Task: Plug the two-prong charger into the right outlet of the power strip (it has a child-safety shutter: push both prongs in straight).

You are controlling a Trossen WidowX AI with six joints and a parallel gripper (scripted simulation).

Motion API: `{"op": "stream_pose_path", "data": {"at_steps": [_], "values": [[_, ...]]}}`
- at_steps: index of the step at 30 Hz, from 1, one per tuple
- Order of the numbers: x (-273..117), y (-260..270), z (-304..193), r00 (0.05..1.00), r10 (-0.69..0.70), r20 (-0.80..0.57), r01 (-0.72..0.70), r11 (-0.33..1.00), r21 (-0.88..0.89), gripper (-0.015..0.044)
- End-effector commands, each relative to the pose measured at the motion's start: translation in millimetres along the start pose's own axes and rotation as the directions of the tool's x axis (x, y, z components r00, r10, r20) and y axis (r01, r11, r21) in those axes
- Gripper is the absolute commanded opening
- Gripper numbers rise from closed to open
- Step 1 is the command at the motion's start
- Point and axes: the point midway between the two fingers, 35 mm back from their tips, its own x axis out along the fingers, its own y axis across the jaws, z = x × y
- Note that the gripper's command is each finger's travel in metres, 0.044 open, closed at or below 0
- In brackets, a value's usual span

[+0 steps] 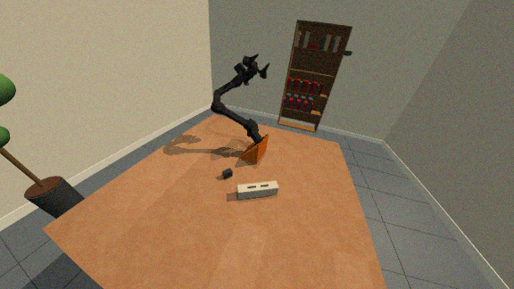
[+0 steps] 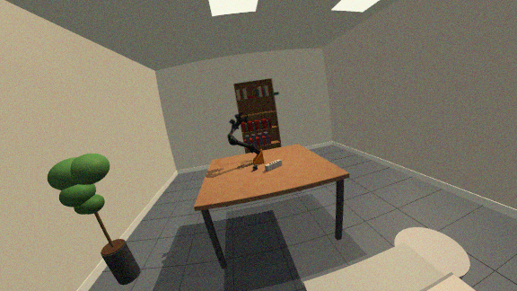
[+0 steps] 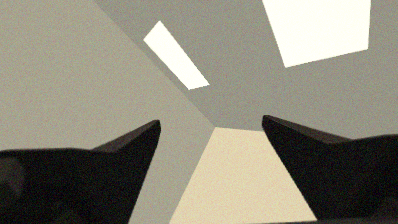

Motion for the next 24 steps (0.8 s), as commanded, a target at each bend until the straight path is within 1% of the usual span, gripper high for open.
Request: {"op": "stream_pose_path", "data": {"at_steps": [1,24], "values": [[13.1,6.1,-8.1,0.999,-0.005,-0.033,0.005,1.000,0.006,0.0440],[73.3,-3.1,-65.8,0.969,-0.072,-0.236,0.083,0.996,0.037,0.0440]]}}
